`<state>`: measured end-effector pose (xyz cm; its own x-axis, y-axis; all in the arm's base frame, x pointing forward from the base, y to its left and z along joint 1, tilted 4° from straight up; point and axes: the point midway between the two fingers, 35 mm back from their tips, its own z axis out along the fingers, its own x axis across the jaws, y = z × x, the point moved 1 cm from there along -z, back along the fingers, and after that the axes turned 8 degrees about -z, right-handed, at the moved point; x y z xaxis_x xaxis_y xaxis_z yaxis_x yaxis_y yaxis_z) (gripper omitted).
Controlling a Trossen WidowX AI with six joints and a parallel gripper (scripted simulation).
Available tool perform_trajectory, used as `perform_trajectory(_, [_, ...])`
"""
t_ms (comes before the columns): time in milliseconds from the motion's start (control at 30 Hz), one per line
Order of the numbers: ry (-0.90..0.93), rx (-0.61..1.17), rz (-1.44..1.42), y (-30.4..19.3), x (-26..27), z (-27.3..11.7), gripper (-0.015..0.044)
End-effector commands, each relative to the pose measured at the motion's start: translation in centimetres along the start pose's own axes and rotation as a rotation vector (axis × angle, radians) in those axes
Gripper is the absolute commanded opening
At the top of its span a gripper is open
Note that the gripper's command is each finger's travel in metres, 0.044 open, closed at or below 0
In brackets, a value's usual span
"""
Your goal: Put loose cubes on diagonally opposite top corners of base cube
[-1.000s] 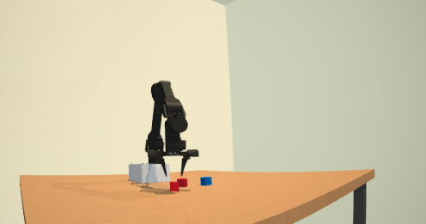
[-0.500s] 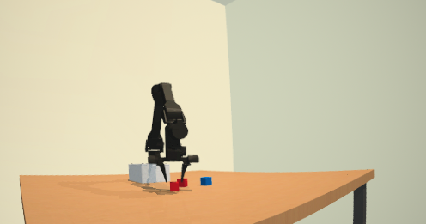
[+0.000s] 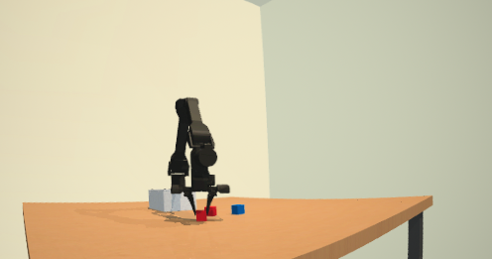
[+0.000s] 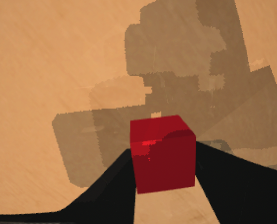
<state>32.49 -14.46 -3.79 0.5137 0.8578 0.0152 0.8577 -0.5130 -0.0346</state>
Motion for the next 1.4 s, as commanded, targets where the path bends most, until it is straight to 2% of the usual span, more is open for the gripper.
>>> perform_trajectory(0, [0.005, 0.000, 0.003, 0.0, 0.1, 0.1, 0.0105])
perform_trajectory(1200, [0.004, -0.001, 0.003, 0.1, 0.0, -10.4, 0.0105])
perform_trajectory(1367, [0.004, -0.001, 0.002, 0.0, 0.0, -10.9, 0.0105])
